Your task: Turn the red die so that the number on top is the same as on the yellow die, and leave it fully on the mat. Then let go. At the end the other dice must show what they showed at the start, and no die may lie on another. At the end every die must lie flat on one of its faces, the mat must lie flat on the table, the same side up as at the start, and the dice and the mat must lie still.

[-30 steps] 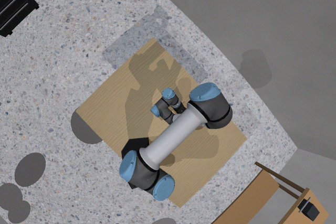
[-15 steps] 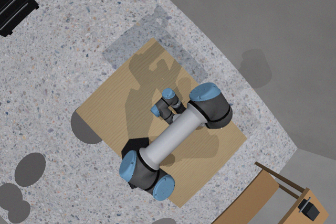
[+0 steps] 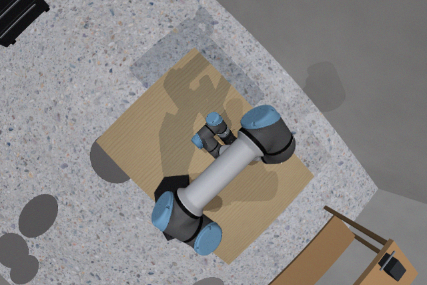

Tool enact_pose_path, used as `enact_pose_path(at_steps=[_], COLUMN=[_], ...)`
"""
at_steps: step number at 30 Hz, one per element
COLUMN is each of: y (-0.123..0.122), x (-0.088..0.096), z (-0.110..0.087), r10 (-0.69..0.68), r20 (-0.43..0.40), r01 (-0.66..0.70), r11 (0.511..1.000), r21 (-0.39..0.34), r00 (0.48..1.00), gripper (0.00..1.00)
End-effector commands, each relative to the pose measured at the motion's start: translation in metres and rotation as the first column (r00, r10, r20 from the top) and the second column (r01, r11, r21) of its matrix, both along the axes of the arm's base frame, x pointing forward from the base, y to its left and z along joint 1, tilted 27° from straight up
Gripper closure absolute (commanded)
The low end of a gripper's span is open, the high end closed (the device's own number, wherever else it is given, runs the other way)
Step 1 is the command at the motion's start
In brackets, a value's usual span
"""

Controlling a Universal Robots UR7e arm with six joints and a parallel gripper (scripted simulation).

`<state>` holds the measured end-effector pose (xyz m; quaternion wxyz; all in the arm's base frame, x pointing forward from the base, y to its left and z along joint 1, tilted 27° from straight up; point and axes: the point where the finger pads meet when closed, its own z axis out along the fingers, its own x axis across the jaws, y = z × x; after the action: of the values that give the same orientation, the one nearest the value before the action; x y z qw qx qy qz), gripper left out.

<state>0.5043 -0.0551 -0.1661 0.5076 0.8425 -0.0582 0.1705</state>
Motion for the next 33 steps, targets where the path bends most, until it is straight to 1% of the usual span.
enact_pose_path(at_steps=[1,28,33], y=[-0.0004,-0.0004,0.0014], x=[0.0006,0.0005,-0.0017], z=[-0.0006,-0.0004,0.0052], r10=[-0.001,-0.001,-0.001], r20=[0.001,0.001,0.001], r01=[0.001,0.001,0.001], r11=[1.0,1.0,1.0], r21=[0.001,0.001,0.001], r00=[1.0,1.0,1.0], gripper=[0.51,0.51,0.51])
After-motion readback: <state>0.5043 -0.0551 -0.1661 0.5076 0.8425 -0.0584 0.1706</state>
